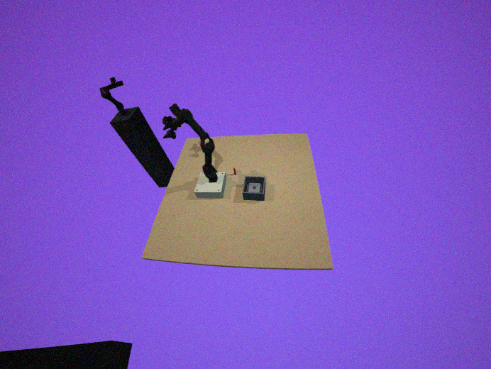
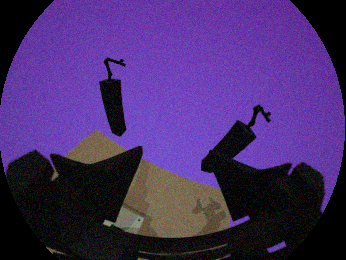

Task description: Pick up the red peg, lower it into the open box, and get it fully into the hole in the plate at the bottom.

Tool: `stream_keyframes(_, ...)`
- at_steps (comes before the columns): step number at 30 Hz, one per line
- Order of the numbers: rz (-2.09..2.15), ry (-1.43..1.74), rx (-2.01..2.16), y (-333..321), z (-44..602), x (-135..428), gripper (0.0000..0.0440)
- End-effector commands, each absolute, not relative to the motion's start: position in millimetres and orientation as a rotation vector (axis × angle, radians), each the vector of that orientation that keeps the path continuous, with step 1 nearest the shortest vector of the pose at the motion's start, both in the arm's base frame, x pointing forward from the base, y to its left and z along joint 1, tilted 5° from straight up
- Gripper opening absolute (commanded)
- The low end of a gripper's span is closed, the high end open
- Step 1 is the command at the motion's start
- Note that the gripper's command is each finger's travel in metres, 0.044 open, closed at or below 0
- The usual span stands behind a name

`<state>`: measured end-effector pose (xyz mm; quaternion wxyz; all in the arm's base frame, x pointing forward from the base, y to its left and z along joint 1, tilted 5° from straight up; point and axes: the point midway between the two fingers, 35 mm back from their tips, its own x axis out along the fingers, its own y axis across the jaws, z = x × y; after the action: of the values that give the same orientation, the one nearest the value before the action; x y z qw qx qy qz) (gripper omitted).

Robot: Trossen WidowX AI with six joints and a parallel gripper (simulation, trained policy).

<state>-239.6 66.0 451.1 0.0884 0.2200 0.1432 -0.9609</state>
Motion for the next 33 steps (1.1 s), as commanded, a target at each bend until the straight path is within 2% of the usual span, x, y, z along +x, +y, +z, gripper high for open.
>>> stream_keyframes(1,-2.886,0.422,0.661,70.5,451.3,-237.7,0.0420)
stream_keyframes(3,-2.949,0.383,0.688,82.7,449.0,-234.2,0.0440)
stream_keyframes(18,-3.307,-0.138,0.956,163.5,406.9,-197.9,0.0440)
stream_keyframes(33,-3.543,-0.851,1.160,223.4,354.9,-134.5,0.0440)
